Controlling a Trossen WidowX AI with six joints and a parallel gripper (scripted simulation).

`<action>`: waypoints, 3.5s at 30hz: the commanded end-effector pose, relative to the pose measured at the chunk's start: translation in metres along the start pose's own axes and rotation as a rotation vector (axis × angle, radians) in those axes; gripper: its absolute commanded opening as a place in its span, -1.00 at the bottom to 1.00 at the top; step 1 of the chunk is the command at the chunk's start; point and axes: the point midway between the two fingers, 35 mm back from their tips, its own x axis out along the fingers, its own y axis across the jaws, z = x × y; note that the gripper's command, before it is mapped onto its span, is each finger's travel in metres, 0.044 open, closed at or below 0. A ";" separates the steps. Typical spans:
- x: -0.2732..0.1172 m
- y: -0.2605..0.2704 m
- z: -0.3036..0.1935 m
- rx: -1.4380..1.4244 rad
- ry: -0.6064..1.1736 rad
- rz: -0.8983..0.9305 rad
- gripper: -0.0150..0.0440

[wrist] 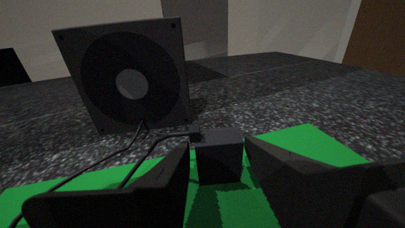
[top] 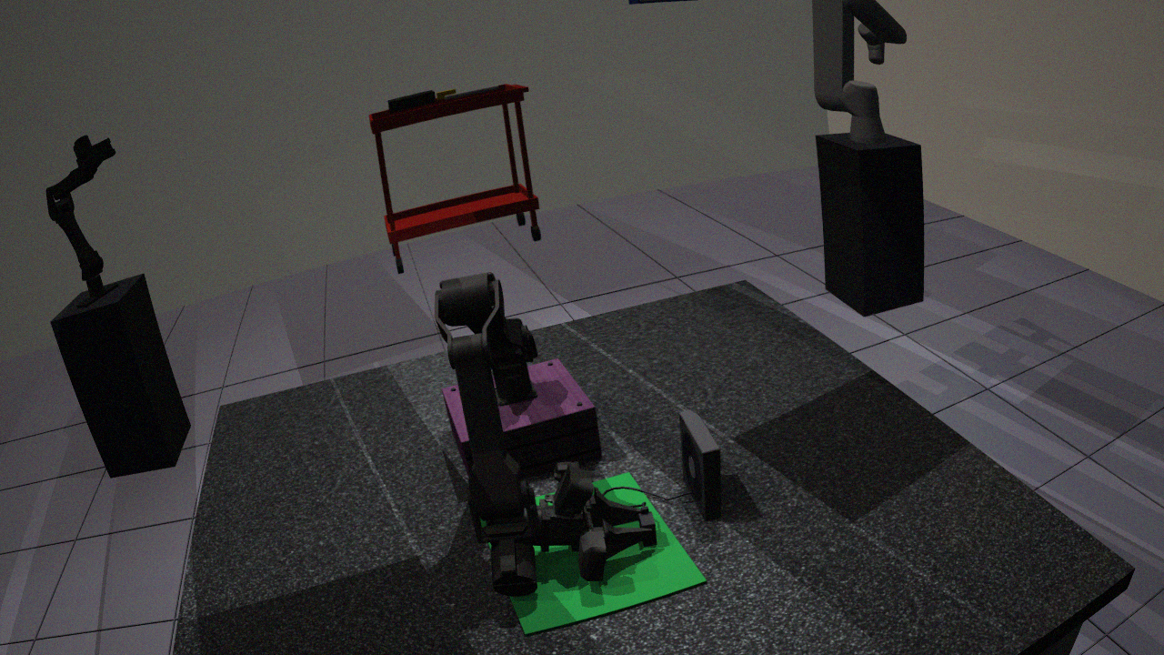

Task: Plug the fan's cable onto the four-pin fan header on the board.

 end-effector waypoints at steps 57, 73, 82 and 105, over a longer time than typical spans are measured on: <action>-0.100 0.001 0.041 0.001 0.009 0.003 0.20; -0.073 0.027 0.039 0.074 0.321 0.259 0.20; -0.065 0.034 0.036 0.105 0.560 0.330 0.20; -0.062 0.018 0.044 0.114 1.169 0.153 0.20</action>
